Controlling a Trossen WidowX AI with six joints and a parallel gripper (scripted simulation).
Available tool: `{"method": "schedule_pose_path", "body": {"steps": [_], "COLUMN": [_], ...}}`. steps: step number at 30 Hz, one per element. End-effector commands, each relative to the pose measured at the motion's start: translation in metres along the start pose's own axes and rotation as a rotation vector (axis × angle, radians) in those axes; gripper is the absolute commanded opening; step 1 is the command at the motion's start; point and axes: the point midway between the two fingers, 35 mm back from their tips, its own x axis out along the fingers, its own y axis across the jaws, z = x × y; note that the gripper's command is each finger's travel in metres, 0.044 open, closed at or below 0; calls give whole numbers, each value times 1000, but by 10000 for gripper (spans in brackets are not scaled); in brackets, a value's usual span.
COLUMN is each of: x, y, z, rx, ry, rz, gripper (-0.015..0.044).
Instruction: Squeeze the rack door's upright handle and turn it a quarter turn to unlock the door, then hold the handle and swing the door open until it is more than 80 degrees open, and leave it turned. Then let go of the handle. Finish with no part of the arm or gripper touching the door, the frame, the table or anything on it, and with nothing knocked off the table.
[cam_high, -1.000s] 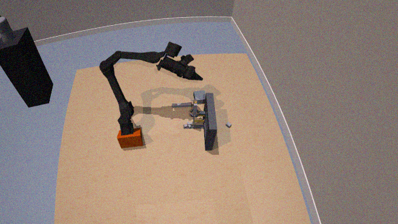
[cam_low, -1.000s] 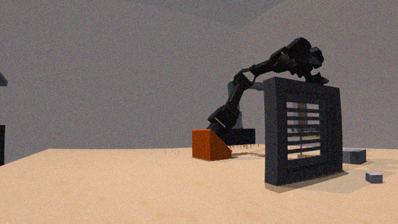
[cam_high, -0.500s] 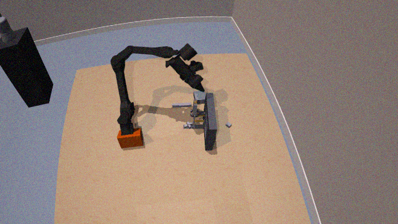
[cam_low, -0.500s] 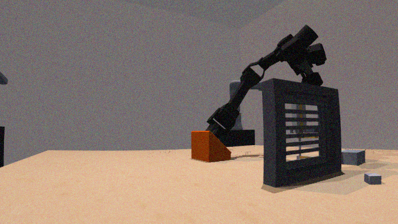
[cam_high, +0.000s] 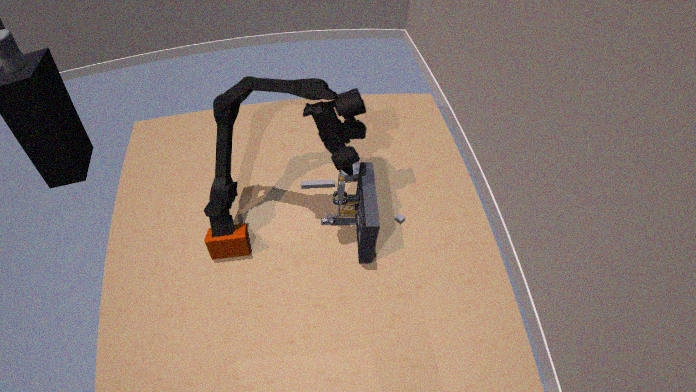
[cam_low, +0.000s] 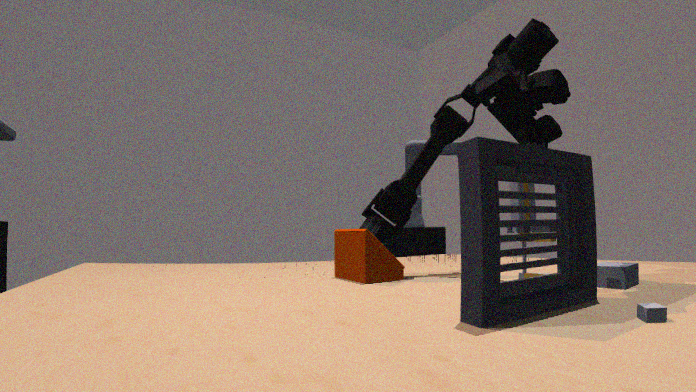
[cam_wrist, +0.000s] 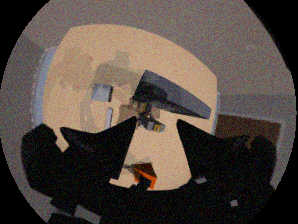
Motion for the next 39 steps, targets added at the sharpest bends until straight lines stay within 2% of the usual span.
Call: {"method": "schedule_pose_path", "body": {"steps": [1,14,39], "x": [3,-1,29], "y": [-6,-20,-12], "z": [-4,-13,-19], "rx": [55,241,262], "ry": [72,236,291], "rz": [62,251,259], "gripper": [294,294,294]}}
